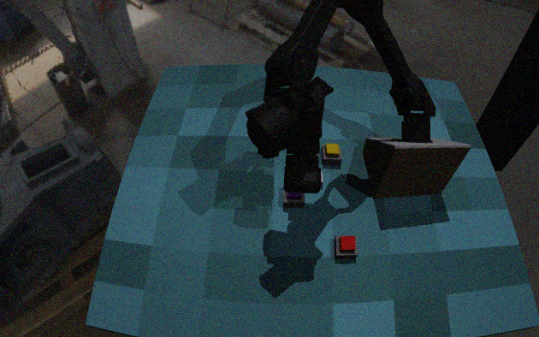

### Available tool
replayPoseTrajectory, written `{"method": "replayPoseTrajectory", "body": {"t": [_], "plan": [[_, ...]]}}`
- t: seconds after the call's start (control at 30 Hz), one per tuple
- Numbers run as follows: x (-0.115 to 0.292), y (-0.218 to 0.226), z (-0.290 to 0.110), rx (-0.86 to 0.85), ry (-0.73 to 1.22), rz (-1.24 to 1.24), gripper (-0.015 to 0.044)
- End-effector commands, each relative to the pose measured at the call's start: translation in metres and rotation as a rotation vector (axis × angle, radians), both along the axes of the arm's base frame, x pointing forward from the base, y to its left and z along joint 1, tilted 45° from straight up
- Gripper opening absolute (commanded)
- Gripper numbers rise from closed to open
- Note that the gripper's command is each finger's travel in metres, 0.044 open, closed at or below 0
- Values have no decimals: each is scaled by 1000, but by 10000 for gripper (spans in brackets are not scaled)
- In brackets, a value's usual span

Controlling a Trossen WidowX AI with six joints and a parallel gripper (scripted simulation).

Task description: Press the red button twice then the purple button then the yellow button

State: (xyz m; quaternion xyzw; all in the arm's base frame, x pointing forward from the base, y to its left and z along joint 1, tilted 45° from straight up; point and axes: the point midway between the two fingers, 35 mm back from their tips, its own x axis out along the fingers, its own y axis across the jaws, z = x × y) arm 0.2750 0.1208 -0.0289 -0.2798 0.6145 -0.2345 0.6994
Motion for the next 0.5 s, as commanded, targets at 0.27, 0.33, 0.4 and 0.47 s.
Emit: {"method": "replayPoseTrajectory", "body": {"t": [0.27, 0.33, 0.4, 0.47], "plan": [[17, -52, -30, -17, 8, 16, 20], [17, -54, -32, -18, 8, 16, 20], [17, -54, -32, -18, 8, 16, 20], [17, -54, -32, -18, 8, 16, 20]]}}
